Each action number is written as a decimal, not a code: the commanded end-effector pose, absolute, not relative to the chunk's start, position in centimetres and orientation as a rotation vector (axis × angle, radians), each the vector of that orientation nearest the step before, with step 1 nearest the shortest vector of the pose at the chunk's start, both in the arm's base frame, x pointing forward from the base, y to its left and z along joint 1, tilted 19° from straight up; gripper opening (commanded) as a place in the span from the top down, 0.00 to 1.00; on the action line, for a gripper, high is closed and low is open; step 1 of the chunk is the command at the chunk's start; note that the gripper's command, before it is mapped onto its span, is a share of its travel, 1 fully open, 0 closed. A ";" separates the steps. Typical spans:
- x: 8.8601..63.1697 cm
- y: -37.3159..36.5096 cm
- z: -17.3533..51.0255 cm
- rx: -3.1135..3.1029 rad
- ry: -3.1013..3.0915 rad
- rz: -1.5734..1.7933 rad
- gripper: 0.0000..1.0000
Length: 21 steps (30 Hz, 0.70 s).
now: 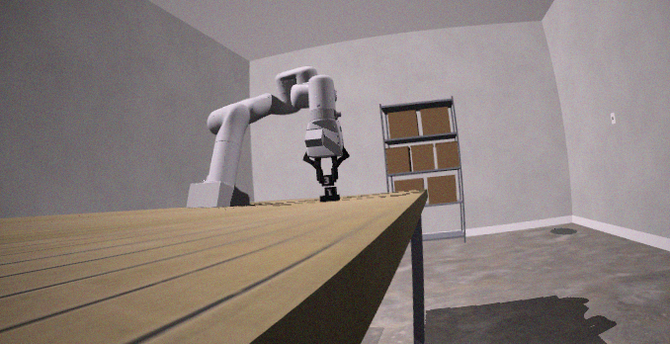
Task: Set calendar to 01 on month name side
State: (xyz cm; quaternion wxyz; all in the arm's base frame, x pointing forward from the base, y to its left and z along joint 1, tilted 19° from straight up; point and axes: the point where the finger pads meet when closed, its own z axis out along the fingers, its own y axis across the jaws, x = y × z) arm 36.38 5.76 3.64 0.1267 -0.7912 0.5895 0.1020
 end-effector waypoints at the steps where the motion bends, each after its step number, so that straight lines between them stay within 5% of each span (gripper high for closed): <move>1: 36.5 5.8 3.5 -2.301 1.716 0.293 0.73; 21: 36.5 6.2 2.3 -2.301 1.716 0.293 0.73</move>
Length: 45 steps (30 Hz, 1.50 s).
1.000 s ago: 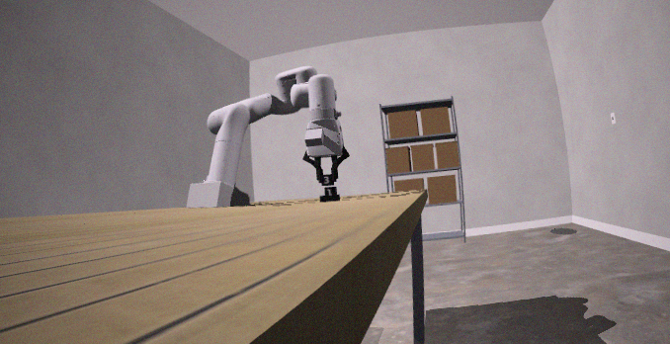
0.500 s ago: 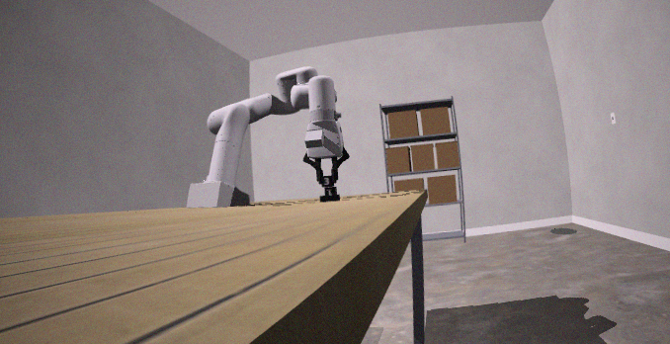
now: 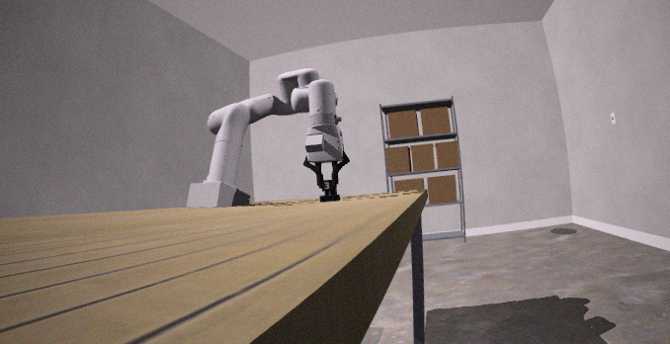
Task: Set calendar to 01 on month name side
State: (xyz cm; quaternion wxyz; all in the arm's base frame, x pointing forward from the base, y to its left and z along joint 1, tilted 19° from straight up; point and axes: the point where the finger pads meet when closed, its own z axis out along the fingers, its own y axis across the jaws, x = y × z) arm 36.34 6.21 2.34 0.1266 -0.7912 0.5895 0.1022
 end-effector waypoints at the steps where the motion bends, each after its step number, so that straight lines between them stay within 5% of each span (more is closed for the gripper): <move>1: 36.5 6.2 2.2 -2.301 1.716 0.293 0.73; 45: 36.5 6.4 1.6 -2.301 1.716 0.293 0.73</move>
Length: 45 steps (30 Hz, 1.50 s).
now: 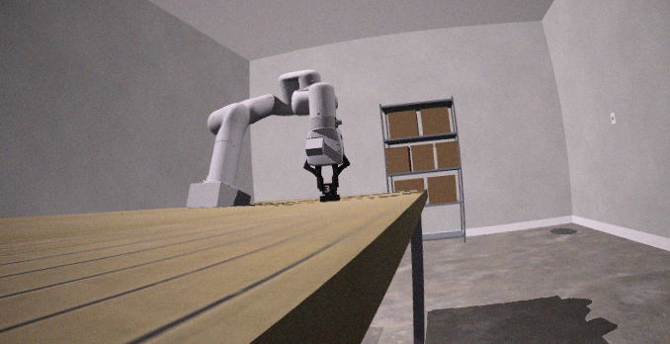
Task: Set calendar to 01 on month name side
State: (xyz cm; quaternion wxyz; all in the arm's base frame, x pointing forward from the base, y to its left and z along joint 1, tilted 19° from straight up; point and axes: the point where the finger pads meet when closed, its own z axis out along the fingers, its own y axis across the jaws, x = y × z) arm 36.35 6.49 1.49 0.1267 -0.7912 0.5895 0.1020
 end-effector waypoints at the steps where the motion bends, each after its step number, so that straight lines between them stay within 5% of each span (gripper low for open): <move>1: 36.5 6.4 1.5 -2.301 1.716 0.293 0.73; 45: 36.4 6.7 0.7 -2.301 1.716 0.293 0.73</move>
